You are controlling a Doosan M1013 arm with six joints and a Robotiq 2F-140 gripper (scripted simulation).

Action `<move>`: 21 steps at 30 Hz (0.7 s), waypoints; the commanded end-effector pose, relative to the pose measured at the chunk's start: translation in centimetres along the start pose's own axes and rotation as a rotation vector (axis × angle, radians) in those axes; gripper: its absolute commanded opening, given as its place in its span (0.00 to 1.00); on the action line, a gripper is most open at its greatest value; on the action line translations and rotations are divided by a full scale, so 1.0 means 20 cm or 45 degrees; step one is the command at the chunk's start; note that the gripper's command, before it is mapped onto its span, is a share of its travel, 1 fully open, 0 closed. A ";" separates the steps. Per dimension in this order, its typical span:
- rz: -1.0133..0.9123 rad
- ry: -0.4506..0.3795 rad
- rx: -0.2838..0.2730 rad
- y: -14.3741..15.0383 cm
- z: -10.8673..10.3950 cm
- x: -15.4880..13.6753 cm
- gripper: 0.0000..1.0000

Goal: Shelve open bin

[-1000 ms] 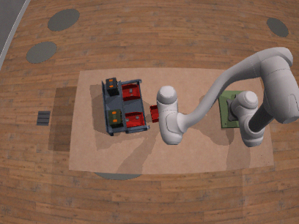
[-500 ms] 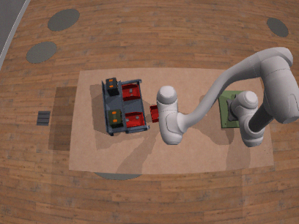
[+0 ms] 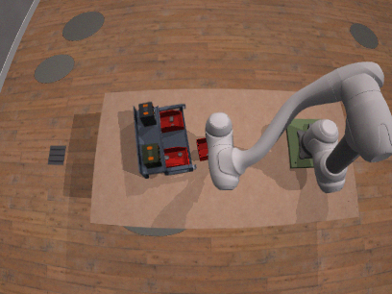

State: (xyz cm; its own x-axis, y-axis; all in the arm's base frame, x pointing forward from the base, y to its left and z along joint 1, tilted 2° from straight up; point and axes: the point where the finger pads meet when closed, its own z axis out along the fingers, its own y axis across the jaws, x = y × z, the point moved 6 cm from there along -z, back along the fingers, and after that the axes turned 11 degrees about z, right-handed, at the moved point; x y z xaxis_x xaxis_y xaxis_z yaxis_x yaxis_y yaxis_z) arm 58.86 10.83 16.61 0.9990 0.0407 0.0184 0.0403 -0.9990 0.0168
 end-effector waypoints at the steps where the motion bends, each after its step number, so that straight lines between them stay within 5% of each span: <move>1: -0.005 0.005 -0.003 0.01 -0.03 0.02 0.00; 21: -0.001 0.005 -0.003 0.12 -0.02 0.03 0.00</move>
State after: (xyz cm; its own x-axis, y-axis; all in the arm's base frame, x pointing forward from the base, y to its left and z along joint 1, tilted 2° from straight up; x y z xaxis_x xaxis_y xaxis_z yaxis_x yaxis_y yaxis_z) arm 59.13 9.29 16.63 0.9990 0.0402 0.0183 0.0399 -0.9991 0.0172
